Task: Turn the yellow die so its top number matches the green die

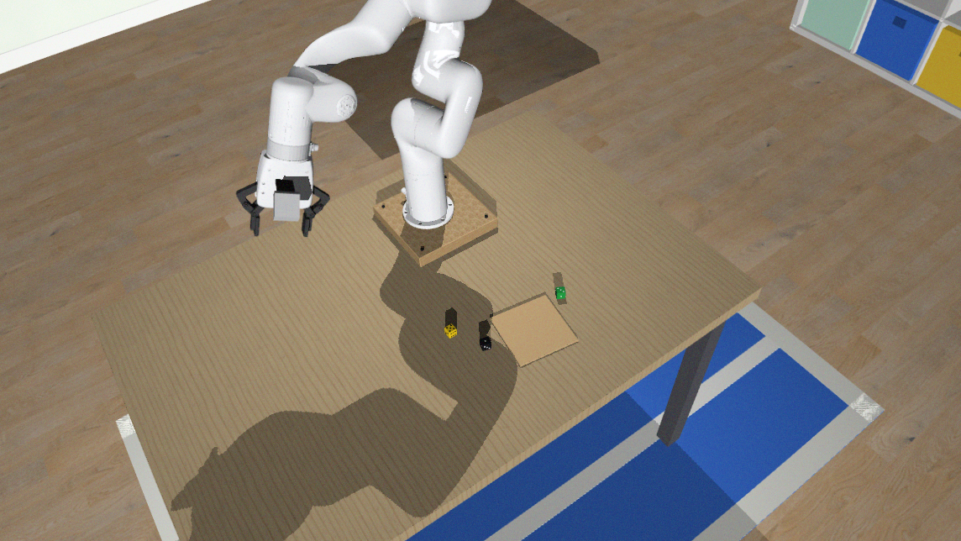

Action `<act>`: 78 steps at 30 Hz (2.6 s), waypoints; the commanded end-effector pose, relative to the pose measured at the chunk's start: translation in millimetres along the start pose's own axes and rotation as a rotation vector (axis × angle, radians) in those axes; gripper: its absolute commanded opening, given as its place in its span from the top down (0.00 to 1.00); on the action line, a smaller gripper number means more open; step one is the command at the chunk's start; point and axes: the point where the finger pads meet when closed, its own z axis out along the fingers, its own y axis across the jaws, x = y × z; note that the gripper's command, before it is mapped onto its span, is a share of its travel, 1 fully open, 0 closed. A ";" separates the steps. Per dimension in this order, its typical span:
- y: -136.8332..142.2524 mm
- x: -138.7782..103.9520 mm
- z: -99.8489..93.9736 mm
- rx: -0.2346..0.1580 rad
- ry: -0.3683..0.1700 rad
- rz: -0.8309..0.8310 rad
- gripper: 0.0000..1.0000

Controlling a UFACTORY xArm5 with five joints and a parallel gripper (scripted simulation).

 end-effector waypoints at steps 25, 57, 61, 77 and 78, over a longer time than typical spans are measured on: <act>-235.0 143.4 61.0 0.341 -0.111 -0.192 0.00; -313.4 149.1 72.1 0.385 -0.183 -0.258 0.00; -319.0 145.6 86.5 0.385 -0.183 -0.258 0.00; -348.8 126.7 164.2 0.385 -0.183 -0.258 0.00; -348.9 126.6 164.7 0.385 -0.183 -0.258 0.00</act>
